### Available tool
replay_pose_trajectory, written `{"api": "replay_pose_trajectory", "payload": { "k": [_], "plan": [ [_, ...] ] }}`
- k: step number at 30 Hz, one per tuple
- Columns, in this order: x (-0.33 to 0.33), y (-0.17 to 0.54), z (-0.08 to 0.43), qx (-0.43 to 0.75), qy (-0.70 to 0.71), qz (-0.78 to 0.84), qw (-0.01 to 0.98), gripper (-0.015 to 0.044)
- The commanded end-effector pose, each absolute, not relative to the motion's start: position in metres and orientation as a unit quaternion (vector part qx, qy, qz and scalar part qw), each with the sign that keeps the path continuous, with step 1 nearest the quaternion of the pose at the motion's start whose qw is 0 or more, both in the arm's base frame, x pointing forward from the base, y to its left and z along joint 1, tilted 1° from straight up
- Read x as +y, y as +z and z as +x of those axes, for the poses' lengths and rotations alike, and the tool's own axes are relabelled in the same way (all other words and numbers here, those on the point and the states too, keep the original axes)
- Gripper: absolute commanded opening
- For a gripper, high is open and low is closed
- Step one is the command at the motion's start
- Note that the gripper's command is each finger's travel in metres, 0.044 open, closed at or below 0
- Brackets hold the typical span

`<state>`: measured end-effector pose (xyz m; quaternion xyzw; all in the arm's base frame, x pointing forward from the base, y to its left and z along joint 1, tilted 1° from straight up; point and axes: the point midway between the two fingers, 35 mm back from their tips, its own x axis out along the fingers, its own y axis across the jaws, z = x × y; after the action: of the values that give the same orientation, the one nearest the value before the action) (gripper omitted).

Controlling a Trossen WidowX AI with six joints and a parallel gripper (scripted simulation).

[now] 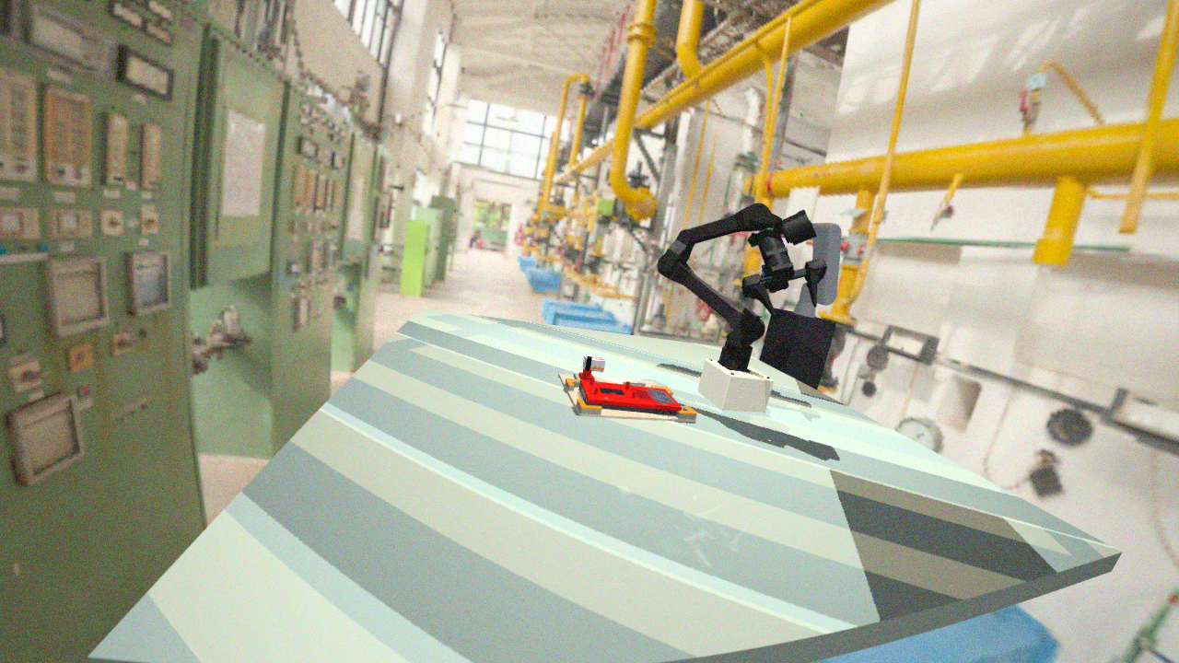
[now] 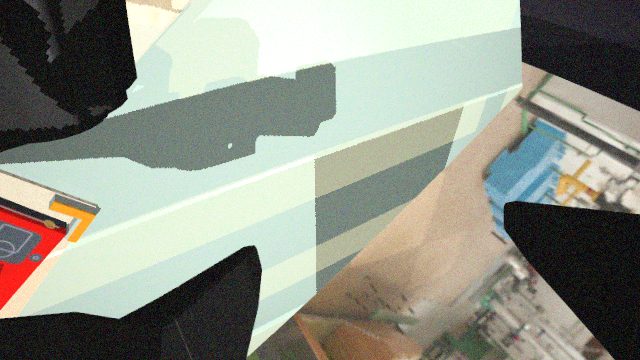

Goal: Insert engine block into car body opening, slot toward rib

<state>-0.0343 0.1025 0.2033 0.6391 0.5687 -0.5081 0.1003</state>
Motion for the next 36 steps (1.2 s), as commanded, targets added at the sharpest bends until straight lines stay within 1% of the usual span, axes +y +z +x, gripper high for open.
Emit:
{"api": "replay_pose_trajectory", "payload": {
  "k": [1,19,36],
  "plan": [
    [0.107,0.206,-0.033,0.526,-0.536,0.657,0.063,0.0440],
    [0.127,0.209,-0.022,0.332,-0.617,0.706,-0.100,0.0440],
    [0.148,0.210,-0.005,0.126,-0.646,0.700,-0.275,0.0440]
  ]
}}
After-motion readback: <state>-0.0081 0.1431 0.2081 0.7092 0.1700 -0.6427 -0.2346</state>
